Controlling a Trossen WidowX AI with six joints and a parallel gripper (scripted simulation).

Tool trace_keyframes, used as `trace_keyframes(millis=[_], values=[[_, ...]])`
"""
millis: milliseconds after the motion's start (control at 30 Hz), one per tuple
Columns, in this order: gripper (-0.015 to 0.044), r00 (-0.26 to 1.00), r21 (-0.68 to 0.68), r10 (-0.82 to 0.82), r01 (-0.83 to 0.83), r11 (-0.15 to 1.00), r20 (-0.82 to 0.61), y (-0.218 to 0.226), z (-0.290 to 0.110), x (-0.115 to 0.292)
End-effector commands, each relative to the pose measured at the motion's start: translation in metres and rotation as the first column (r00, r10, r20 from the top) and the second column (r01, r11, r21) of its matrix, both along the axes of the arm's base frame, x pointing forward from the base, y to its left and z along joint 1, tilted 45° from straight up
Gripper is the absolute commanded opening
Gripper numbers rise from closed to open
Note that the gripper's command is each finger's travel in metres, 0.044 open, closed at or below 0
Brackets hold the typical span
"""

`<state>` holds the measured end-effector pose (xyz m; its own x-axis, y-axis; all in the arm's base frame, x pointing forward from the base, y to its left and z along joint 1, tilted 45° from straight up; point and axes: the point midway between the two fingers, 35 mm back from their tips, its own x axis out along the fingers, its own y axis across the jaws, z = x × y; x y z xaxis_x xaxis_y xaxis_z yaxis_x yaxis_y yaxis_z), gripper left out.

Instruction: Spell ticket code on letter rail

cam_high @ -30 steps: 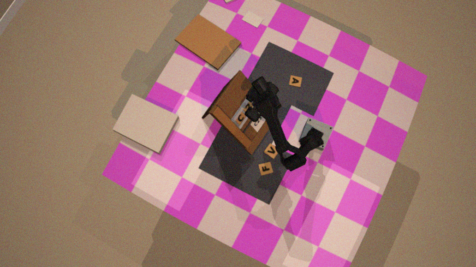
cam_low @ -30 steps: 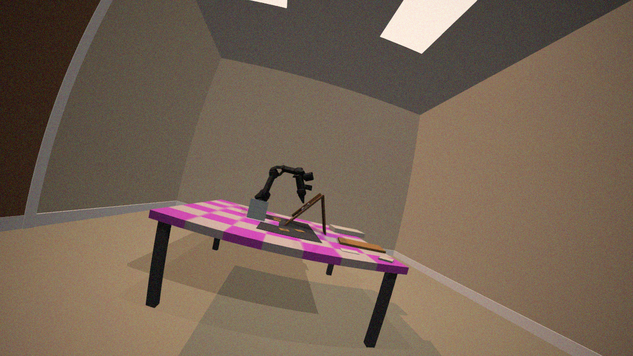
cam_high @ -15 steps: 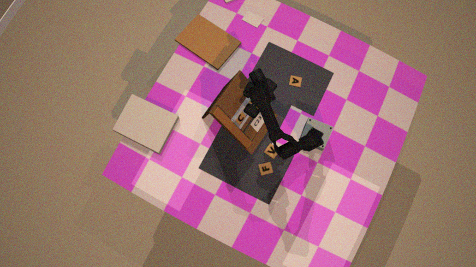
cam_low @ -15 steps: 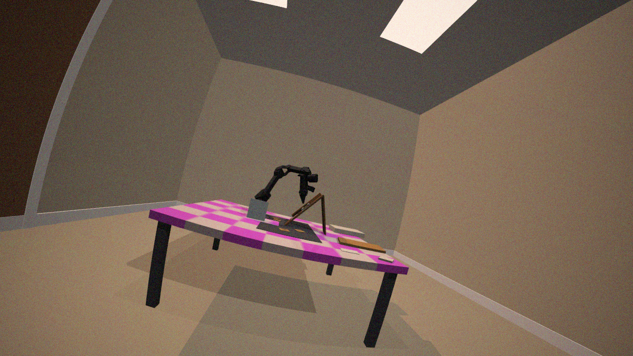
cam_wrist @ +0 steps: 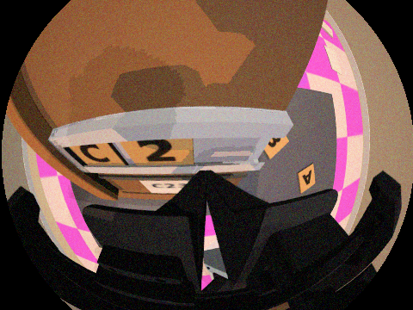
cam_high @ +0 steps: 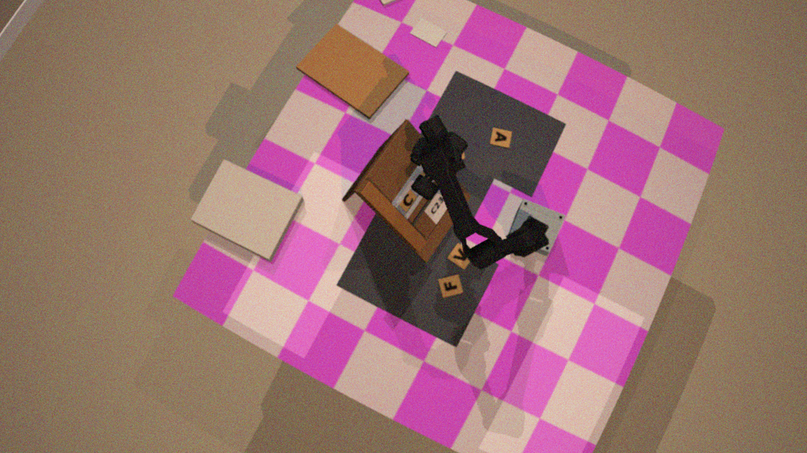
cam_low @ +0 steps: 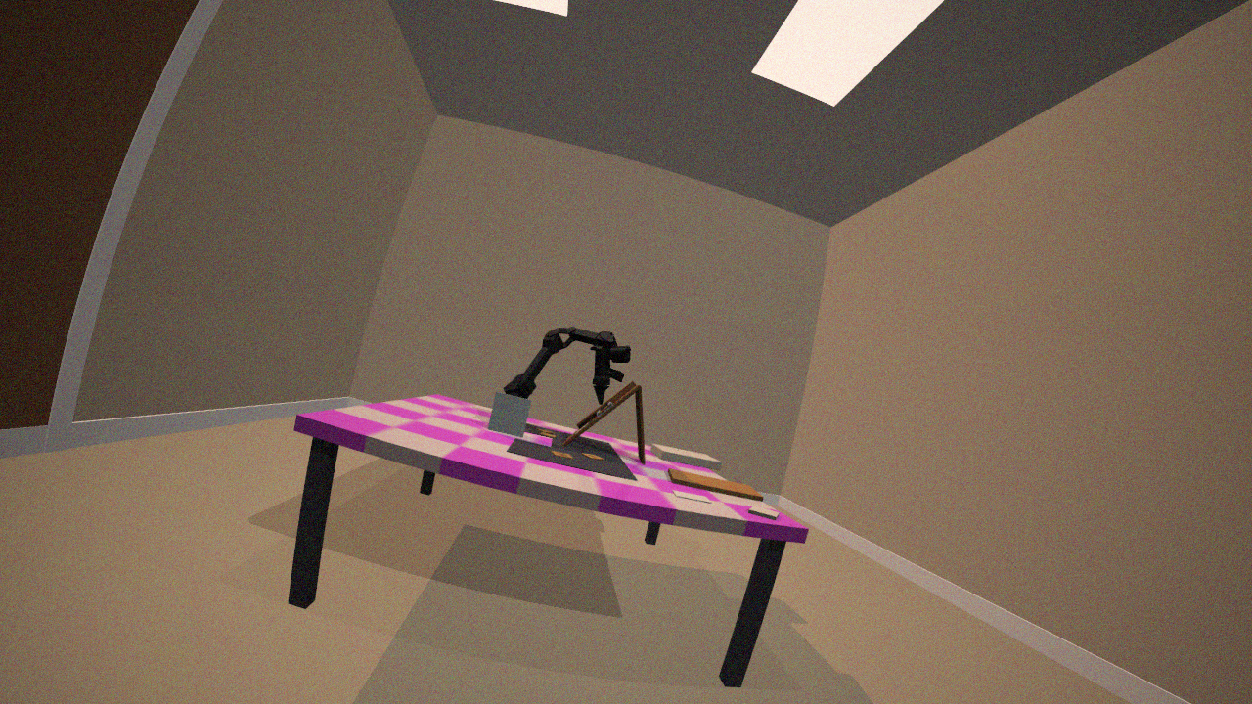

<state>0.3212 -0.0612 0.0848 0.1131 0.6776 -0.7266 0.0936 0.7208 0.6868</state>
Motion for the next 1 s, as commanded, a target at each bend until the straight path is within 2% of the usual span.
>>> trace_keyframes(millis=[0, 967], values=[[0.0, 1.0, 0.0, -0.002, 0.002, 1.0, -0.001, 0.0, -0.002, 0.002], [0.0, 1.0, 0.0, -0.002, 0.002, 1.0, 0.0, 0.006, -0.008, 0.014]])
